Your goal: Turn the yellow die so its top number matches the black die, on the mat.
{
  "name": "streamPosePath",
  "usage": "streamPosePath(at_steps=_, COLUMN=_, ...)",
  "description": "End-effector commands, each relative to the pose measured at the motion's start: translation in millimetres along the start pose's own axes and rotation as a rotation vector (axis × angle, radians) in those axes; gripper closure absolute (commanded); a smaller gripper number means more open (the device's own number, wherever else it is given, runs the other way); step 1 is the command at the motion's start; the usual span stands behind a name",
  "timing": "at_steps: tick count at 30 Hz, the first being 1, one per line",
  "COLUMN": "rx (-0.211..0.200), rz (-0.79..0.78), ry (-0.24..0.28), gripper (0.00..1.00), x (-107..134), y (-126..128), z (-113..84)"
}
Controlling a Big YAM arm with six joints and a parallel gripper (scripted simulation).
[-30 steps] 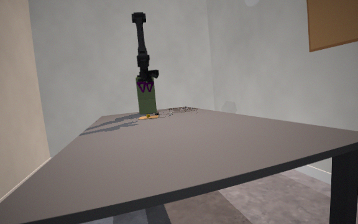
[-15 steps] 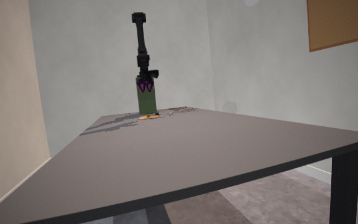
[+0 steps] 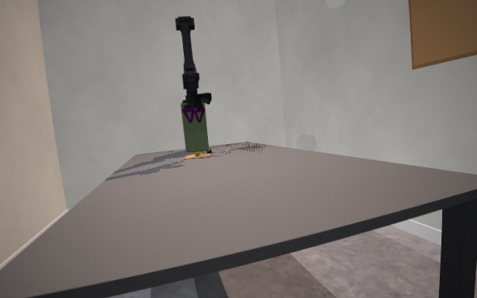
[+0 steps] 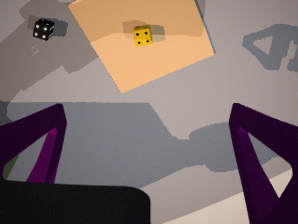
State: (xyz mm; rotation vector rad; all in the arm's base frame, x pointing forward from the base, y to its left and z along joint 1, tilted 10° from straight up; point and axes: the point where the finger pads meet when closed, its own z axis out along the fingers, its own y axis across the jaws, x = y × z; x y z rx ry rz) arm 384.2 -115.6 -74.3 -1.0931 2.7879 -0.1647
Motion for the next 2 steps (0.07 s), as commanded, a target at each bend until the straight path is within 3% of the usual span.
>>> streamPosePath(at_steps=1, rx=0.020, rz=0.005, ry=-0.012, gripper=0.00, x=-3.6, y=-2.2, z=-10.2)
streamPosePath(at_steps=2, rx=0.020, rz=0.005, ry=-0.012, gripper=0.00, x=-3.6, y=-2.2, z=-10.2)
